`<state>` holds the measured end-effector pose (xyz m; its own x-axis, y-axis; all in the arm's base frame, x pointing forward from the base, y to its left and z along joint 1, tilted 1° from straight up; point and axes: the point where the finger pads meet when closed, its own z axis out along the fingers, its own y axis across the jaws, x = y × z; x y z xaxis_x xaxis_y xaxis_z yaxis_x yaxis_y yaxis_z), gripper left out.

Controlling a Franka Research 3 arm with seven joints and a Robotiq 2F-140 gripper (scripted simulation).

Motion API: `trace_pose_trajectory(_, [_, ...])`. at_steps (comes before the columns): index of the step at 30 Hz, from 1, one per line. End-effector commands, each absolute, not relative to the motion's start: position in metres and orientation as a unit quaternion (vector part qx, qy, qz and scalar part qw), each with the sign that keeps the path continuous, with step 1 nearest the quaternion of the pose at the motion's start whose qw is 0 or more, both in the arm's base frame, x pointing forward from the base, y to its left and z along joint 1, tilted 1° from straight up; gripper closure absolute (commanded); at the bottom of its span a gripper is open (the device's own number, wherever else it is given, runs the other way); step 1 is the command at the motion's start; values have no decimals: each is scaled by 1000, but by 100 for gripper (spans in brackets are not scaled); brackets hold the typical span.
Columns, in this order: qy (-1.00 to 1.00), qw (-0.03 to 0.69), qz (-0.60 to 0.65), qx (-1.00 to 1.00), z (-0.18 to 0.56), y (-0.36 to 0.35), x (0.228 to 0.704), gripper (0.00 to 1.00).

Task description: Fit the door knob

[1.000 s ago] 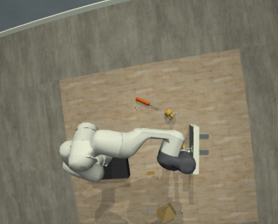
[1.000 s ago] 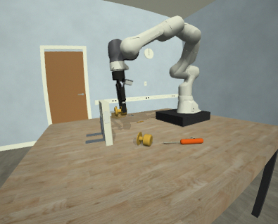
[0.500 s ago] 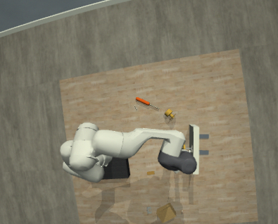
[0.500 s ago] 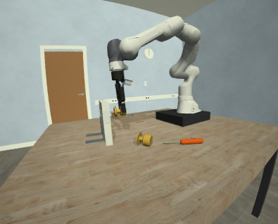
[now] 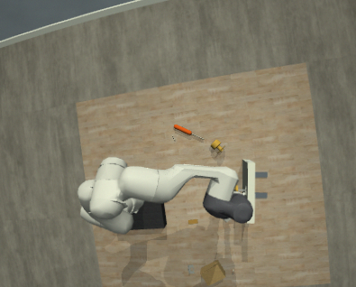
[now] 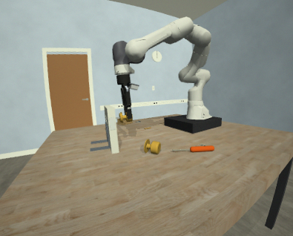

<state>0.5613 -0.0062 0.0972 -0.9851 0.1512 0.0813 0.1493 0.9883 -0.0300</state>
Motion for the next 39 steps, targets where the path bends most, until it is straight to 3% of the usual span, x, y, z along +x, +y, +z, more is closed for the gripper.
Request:
trace_pose_trajectory(1, [-996, 40, 11, -79, 99, -6, 564, 58])
trace_pose_trajectory(39, [-996, 40, 11, -79, 99, -7, 570, 58])
